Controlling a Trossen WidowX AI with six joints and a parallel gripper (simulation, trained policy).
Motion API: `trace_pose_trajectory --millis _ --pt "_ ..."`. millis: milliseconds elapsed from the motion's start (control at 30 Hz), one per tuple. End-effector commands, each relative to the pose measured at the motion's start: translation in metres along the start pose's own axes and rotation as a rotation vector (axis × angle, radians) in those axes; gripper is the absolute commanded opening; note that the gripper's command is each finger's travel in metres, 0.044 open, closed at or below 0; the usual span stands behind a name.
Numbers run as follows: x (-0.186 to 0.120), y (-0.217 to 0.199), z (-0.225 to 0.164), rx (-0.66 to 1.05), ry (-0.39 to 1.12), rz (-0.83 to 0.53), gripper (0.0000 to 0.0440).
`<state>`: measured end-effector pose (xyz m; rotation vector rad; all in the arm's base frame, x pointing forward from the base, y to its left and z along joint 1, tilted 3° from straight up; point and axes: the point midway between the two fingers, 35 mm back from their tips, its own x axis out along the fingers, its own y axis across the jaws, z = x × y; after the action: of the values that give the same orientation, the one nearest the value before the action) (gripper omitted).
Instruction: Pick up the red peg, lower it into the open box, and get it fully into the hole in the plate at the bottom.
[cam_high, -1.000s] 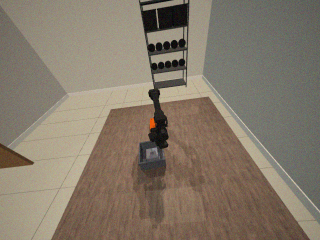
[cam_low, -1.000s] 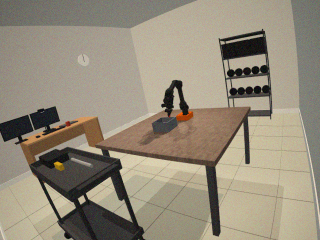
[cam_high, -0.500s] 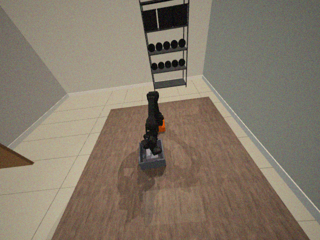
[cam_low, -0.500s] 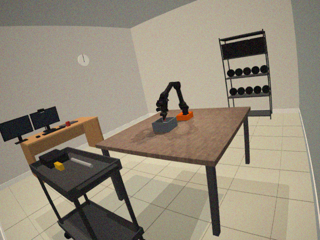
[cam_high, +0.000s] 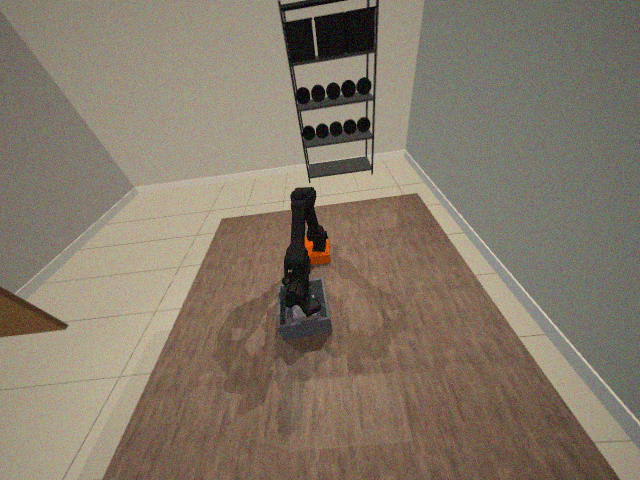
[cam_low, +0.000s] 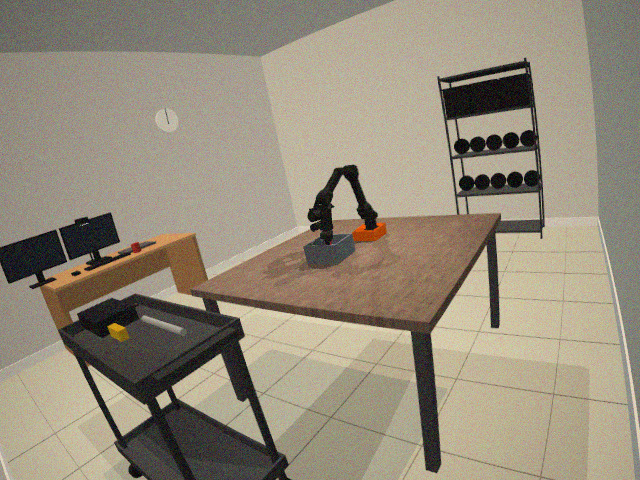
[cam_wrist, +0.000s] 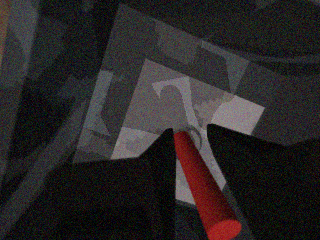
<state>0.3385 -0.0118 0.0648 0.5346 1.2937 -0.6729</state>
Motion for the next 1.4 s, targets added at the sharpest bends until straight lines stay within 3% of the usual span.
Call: trace_pose_trajectory --millis 0,133,467,933,1367 --pt "0.008 0.006 0.003 -0.013 0.031 0.023 0.0173" --pt "0.002 0.01 0.012 -0.039 0.031 0.036 0.0191" --pt "-0.012 0.029 0.032 -0.039 0.068 0.08 0.044" --pt "-0.047 0.075 0.054 -0.066 0.076 0.226 0.044" --pt "-0.048 0.078 0.055 -0.069 0.073 0.235 0.044"
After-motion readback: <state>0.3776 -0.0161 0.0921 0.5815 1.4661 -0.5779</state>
